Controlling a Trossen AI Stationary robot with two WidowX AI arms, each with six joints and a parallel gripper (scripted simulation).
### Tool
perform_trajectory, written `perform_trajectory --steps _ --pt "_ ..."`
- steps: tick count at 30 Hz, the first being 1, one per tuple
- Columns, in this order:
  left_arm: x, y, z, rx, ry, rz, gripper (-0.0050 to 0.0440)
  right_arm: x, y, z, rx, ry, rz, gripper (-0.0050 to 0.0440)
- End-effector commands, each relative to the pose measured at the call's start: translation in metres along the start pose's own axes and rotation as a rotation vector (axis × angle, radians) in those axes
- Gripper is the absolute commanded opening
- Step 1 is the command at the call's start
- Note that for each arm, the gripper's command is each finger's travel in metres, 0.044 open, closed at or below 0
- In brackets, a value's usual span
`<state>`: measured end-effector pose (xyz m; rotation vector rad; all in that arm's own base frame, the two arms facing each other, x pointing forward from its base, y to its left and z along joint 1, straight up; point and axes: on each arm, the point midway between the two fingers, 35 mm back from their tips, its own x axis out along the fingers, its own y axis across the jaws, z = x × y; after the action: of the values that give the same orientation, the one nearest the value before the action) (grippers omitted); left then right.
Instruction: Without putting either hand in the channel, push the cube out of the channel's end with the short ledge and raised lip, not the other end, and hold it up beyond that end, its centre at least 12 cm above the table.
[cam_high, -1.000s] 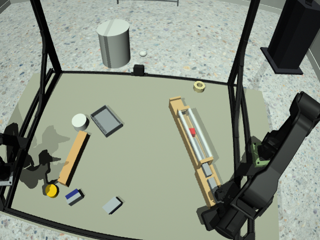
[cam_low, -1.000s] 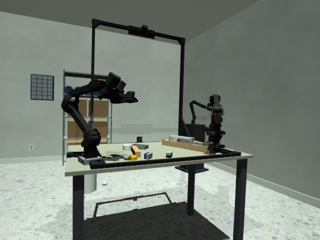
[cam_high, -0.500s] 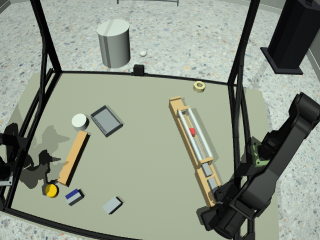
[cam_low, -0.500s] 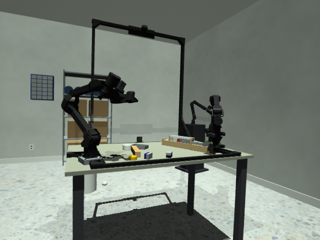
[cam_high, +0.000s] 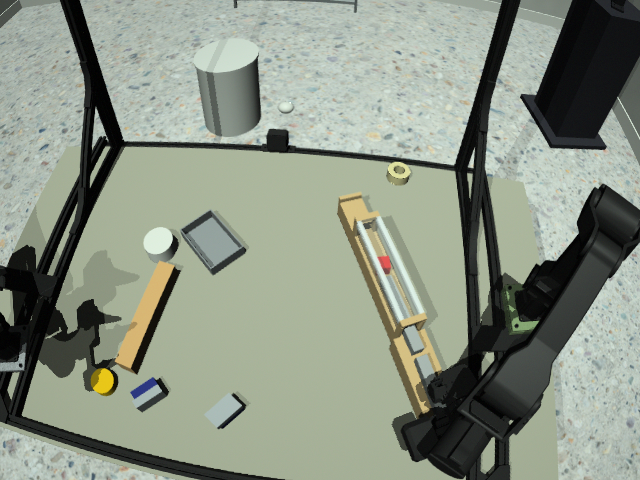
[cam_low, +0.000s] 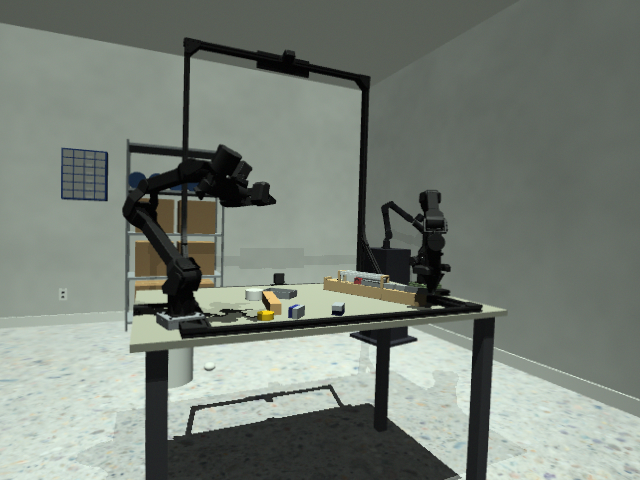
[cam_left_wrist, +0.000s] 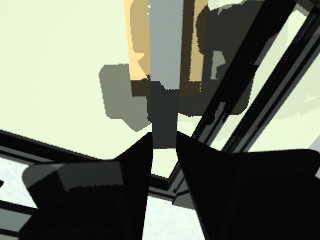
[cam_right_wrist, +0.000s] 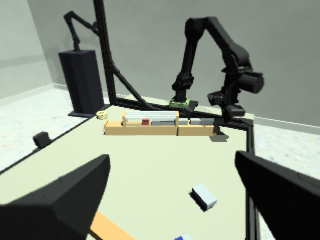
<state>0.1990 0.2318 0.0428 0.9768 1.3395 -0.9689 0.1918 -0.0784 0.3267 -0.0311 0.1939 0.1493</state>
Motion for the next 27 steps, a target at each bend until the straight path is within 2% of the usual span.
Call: perform_trajectory --steps 1,9,27 --pt "-0.001 0.000 -0.001 -0.001 0.001 0.002 0.0049 0.000 0.000 0.000 -0.003 0.002 -0.002 0.0400" --pt "-0.001 0.000 0.001 -0.001 0.001 0.001 0.0040 0.000 0.000 0.000 -0.003 0.002 -0.002 0.0400" --pt "-0.001 -0.003 0.024 0.002 0.000 -0.005 0.0040 0.000 0.000 0.000 -0.003 0.002 -0.002 0.0400"
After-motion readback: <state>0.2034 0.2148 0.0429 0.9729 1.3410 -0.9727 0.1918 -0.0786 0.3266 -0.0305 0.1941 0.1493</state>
